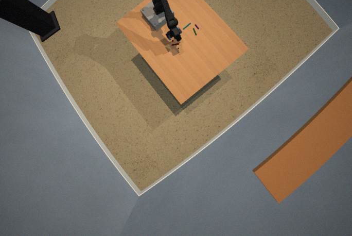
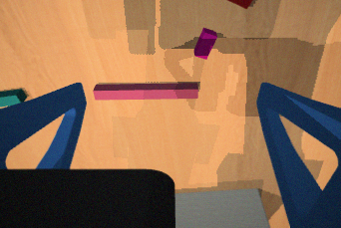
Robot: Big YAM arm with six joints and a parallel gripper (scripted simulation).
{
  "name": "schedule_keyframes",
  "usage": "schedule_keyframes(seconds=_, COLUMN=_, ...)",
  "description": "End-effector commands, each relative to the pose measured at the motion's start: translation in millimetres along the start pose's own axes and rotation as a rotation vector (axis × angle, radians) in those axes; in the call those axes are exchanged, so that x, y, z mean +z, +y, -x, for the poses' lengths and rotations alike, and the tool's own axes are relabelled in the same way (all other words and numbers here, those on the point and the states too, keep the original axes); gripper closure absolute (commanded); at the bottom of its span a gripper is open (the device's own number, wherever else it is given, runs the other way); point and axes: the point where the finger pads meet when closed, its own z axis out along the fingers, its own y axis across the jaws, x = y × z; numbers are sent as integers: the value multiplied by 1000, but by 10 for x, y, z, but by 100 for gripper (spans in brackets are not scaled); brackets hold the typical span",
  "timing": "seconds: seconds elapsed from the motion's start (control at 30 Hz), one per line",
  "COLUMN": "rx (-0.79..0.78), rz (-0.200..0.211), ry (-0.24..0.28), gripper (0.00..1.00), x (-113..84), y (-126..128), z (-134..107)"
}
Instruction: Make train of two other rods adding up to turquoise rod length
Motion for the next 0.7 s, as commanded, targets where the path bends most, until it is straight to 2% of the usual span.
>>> schedule_keyframes(seconds=0.0, rx=118, rz=-10, ry=-52, gripper=0, x=-102, y=-142, z=264)
schedule_keyframes(seconds=0.1, rx=110, rz=-9, ry=-52, gripper=0, x=-102, y=-114, z=267)
schedule_keyframes(seconds=0.13, rx=200, rz=-7, ry=-55, gripper=0, x=-108, y=-219, z=269)
schedule_keyframes(seconds=0.23, rx=198, rz=-8, ry=-49, gripper=0, x=-89, y=-208, z=238)
schedule_keyframes(seconds=0.27, rx=264, rz=-7, ry=-54, gripper=0, x=-103, y=-279, z=252)
schedule_keyframes(seconds=0.37, rx=334, rz=-6, ry=-55, gripper=0, x=-107, y=-345, z=249)
schedule_keyframes(seconds=0.47, rx=344, rz=-6, ry=-52, gripper=0, x=-98, y=-353, z=233)
schedule_keyframes(seconds=0.5, rx=323, rz=-4, ry=-46, gripper=0, x=-79, y=-268, z=219)
schedule_keyframes(seconds=0.53, rx=323, rz=-4, ry=-46, gripper=76, x=-79, y=-268, z=219)
schedule_keyframes(seconds=0.67, rx=340, rz=-5, ry=-46, gripper=76, x=-80, y=-326, z=208)
